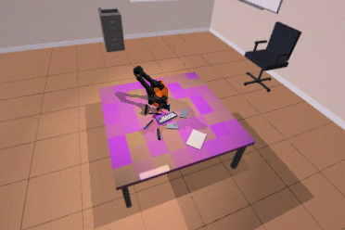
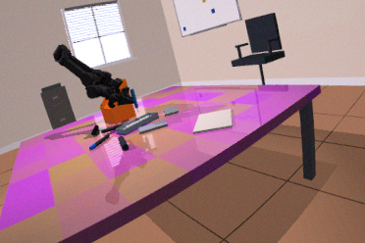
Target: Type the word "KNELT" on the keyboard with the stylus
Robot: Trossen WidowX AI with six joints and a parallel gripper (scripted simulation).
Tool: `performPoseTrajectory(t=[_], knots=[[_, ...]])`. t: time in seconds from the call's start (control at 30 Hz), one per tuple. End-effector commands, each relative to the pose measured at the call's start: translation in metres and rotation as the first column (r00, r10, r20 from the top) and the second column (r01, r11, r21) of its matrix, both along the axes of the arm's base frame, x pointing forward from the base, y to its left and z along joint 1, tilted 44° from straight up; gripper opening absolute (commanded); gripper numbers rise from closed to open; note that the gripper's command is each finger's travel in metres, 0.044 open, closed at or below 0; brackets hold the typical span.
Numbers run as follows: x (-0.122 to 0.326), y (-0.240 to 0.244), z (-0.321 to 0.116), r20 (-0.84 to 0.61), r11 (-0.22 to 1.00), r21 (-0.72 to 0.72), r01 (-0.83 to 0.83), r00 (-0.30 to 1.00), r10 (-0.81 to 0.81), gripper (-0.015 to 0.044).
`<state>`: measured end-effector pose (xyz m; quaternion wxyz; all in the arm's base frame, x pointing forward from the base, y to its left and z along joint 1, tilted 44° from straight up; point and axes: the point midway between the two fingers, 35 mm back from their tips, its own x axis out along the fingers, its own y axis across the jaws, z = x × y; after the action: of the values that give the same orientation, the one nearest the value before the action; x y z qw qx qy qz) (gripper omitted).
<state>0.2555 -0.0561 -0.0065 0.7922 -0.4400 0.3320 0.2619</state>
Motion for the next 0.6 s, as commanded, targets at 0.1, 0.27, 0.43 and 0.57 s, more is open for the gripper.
performPoseTrajectory(t=[0.1, 0.27, 0.43, 0.57], knots=[[-0.005, 0.003, -0.004, 0.006, 1.000, -0.004, 0.004, 1.000, -0.004, 0.0000], [-0.005, -0.005, -0.012, 0.006, 1.000, -0.004, 0.004, 1.000, -0.004, 0.0000], [-0.005, -0.009, -0.017, 0.006, 1.000, -0.004, 0.005, 1.000, -0.005, 0.0000], [-0.004, -0.011, -0.018, 0.006, 1.000, -0.004, 0.004, 1.000, -0.004, 0.0081]])
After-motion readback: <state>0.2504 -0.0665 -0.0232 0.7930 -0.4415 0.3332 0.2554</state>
